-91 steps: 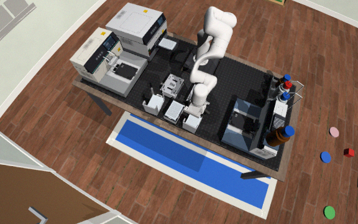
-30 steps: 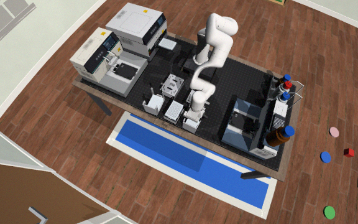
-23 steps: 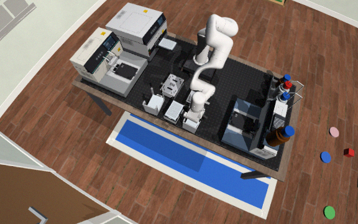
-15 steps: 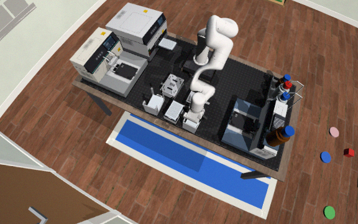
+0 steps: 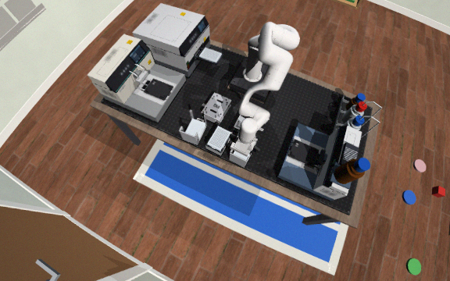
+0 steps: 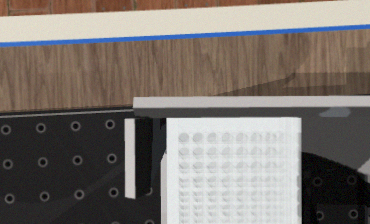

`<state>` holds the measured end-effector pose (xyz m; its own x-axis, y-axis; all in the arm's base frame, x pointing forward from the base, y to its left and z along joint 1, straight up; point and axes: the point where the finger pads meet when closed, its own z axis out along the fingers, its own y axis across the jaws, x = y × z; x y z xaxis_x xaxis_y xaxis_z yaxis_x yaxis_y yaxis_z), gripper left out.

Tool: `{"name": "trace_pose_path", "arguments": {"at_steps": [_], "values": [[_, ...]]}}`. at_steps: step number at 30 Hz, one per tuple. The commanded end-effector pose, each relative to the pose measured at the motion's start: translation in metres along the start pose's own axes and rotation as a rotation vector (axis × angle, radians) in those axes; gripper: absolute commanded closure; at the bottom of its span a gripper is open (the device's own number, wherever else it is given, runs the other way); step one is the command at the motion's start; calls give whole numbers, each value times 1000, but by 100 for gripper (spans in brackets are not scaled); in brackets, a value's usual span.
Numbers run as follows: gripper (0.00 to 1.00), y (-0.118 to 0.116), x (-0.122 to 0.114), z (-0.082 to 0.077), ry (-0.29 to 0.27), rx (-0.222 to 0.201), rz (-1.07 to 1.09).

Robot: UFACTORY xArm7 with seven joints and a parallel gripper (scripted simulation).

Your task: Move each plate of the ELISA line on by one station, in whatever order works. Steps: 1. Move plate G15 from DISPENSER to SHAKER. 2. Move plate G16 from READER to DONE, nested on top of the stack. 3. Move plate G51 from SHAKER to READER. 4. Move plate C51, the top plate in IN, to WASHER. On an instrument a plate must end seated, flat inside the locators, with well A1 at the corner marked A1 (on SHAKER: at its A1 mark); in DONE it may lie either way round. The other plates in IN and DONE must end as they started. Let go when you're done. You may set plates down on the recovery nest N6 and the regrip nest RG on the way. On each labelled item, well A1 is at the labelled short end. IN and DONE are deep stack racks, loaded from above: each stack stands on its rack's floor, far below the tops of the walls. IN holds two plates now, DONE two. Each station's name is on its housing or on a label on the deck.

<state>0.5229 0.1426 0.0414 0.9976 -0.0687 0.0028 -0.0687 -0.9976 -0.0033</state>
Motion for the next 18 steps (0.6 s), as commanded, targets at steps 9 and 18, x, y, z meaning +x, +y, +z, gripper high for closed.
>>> {"name": "trace_pose_path", "arguments": {"at_steps": [9,18], "values": [[0,0,2,14,5,2,0],[0,0,2,21,5,2,0]]}}
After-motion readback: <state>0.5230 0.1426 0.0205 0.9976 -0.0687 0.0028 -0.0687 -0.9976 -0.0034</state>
